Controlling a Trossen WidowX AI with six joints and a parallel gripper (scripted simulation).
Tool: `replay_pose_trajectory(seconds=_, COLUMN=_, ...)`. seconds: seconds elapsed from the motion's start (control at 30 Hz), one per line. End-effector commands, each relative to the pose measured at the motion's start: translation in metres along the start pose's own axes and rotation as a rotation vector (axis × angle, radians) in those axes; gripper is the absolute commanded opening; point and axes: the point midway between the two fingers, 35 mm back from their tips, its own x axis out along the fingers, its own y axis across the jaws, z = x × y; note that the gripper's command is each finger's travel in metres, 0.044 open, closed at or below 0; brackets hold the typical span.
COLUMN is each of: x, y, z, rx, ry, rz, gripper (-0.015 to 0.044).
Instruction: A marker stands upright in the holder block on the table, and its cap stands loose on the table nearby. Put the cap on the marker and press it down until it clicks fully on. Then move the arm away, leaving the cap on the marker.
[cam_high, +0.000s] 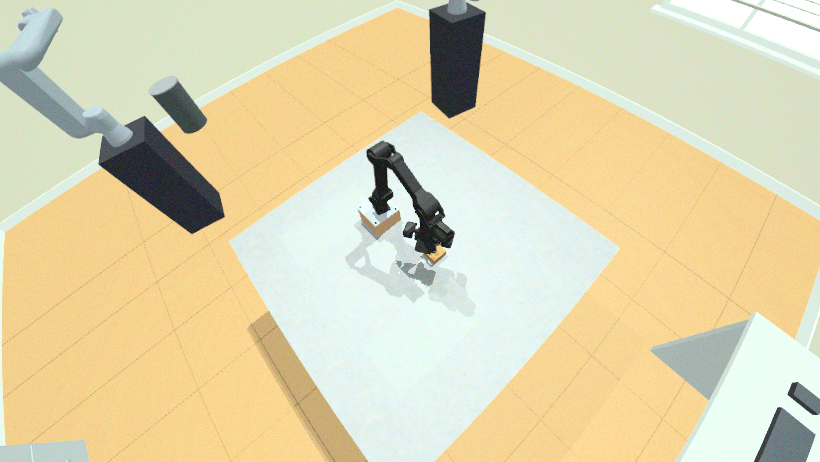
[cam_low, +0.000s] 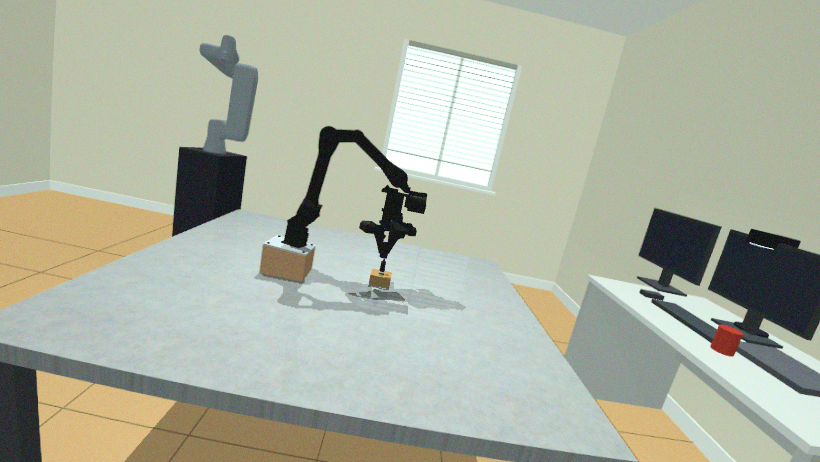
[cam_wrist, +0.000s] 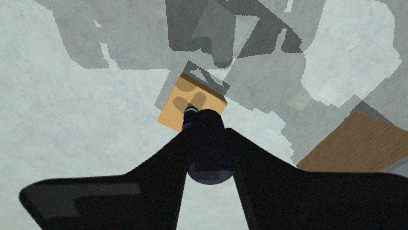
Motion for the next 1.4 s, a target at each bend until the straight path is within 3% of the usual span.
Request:
replay_pose_trajectory(seconds=0.0, x=-0.003, y=0.008, z=-0.008, rx=0.001, ry=-0.001, rz=-0.003, gripper=0.0000)
replay_pose_trajectory(seconds=0.53, x=0.002, y=0.017, z=-0.020, rx=0.001, ry=0.001, rz=-0.001, gripper=0.0000)
replay_pose_trajectory(seconds=1.37, x=0.042, y=0.018, z=-0.020, rx=0.001, ry=0.001, rz=-0.001, gripper=0.0000)
